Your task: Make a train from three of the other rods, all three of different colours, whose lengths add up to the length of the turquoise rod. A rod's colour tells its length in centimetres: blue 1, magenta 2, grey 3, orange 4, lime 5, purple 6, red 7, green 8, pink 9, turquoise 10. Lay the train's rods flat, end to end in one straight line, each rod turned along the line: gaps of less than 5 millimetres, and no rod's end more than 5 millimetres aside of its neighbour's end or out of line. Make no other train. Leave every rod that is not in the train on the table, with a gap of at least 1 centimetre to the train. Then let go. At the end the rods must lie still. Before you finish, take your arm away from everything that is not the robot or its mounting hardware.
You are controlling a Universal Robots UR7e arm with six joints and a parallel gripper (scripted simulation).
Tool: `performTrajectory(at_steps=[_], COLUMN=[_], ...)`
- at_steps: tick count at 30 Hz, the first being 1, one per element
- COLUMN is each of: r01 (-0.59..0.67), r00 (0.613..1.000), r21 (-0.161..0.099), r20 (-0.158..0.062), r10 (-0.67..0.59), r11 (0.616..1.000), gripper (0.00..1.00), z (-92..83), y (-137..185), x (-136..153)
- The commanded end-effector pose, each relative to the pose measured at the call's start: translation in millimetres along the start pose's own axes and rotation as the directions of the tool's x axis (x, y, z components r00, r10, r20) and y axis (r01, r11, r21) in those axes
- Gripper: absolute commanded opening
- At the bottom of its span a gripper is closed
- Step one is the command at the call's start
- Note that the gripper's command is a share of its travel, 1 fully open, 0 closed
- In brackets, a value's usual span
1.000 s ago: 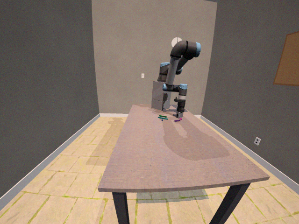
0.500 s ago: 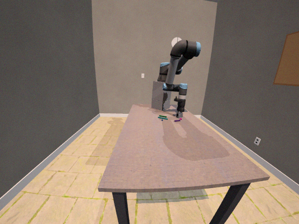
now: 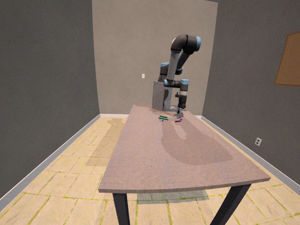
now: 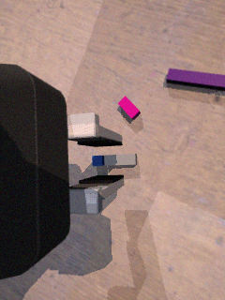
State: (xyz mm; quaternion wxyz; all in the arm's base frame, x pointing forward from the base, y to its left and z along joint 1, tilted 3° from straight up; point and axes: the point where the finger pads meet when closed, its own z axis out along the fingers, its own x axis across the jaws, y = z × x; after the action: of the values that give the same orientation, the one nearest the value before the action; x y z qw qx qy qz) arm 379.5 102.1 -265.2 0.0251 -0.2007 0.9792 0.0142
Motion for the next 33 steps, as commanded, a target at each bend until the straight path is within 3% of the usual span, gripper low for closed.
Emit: performTrajectory(at_steps=[1, 6, 16, 17, 33], r01=[0.0, 0.0, 0.0, 0.0, 0.0], r00=[1.0, 1.0, 1.0, 1.0, 1.0], r21=[0.001, 0.001, 0.001, 0.001, 0.001], r20=[0.002, 0.002, 0.002, 0.002, 0.002], r10=[0.0, 0.0, 0.0, 0.0, 0.0], r11=[1.0, 1.0, 1.0, 1.0, 1.0], gripper=[0.54, 0.54, 0.54, 1.0, 1.0], z=[-22.9, -36.8, -42.7, -42.7, -42.7], y=[0, 0, 0, 0, 0], x=[0, 0, 0, 0, 0])
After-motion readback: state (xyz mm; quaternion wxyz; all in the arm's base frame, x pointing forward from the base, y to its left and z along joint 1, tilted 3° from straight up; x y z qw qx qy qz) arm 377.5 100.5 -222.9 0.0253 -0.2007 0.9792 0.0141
